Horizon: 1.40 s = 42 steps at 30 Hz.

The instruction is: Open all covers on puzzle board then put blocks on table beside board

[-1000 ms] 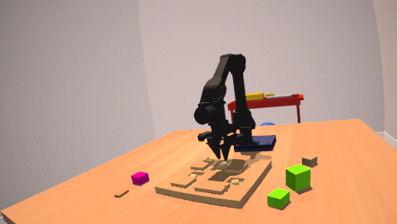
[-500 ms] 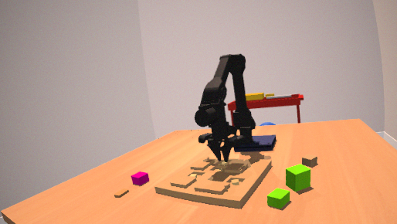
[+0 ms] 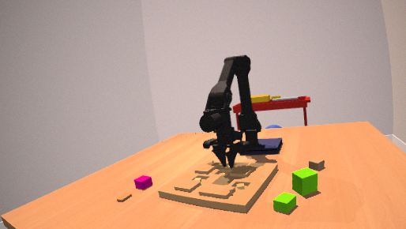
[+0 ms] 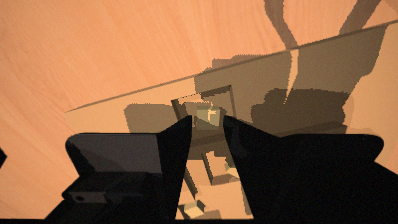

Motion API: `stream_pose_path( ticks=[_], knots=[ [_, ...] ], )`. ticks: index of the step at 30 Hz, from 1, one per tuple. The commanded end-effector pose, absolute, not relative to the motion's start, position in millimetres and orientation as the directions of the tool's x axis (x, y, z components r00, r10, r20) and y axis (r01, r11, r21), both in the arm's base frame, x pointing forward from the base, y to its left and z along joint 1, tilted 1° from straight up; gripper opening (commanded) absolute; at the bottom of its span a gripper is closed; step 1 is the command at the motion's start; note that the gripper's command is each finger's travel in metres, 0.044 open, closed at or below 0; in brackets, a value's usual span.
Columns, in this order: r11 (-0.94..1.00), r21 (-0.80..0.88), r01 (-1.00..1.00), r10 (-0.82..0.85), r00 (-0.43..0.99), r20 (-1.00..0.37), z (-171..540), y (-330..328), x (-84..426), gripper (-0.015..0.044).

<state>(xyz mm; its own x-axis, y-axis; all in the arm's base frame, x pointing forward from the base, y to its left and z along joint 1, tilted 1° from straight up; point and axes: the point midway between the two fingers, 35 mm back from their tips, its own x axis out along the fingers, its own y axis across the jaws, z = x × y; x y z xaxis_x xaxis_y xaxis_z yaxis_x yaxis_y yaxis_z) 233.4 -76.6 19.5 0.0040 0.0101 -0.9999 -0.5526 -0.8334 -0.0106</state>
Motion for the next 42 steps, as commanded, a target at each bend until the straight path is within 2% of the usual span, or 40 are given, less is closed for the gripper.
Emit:
stream_pose_path(
  ticks=[1,11,42],
  knots=[
    [-0.834,-0.007,-0.552,0.009,-0.002,-1.0,17.1,-76.3,231.6,0.0144],
    [-0.833,-0.01,-0.553,0.01,0.003,-1.0,19.1,-76.5,233.2,0.008],
    [-0.834,-0.008,-0.552,0.01,0.0,-1.0,53.1,-76.4,233.5,0.008]
  ],
)
